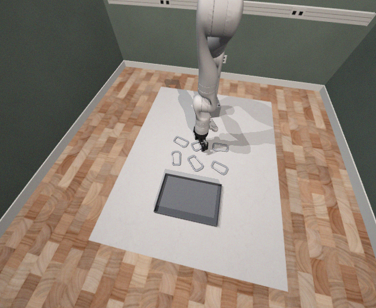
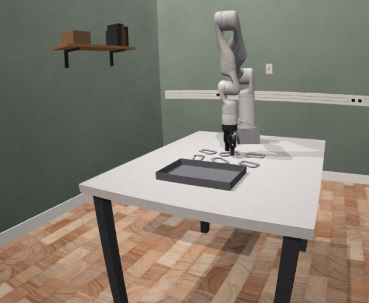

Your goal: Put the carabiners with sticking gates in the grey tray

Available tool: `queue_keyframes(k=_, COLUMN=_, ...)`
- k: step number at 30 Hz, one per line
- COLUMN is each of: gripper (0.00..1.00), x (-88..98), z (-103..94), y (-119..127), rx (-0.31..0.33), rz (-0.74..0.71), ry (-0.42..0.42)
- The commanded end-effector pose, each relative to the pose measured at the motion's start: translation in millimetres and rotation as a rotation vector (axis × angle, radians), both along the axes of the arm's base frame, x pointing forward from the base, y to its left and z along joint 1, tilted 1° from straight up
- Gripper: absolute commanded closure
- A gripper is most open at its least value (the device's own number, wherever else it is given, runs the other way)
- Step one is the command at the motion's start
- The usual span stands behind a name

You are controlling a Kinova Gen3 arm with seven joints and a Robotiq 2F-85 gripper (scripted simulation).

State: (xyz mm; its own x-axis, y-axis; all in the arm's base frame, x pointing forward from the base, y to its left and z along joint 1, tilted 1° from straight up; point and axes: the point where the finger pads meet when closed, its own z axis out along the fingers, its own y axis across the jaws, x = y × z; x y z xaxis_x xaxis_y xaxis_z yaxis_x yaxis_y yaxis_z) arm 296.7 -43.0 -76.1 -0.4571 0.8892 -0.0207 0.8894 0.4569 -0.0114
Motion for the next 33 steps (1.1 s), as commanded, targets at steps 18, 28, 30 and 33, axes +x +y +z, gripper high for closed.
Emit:
queue_keyframes(k=18, gripper=0.25, x=0.2, z=0.1, y=0.0, rx=0.000, rz=0.000, ry=0.000)
queue_keyframes(k=28, gripper=0.25, x=0.9, z=0.7, y=0.0, rx=0.000, rz=0.000, ry=-0.002)
queue_keyframes(k=30, gripper=0.25, x=0.9, z=0.7, y=0.0, rx=0.000, rz=0.000, ry=-0.002)
queue_keyframes(k=33, gripper=0.25, x=0.9, z=0.7, y=0.0, rx=0.000, rz=0.000, ry=-0.002)
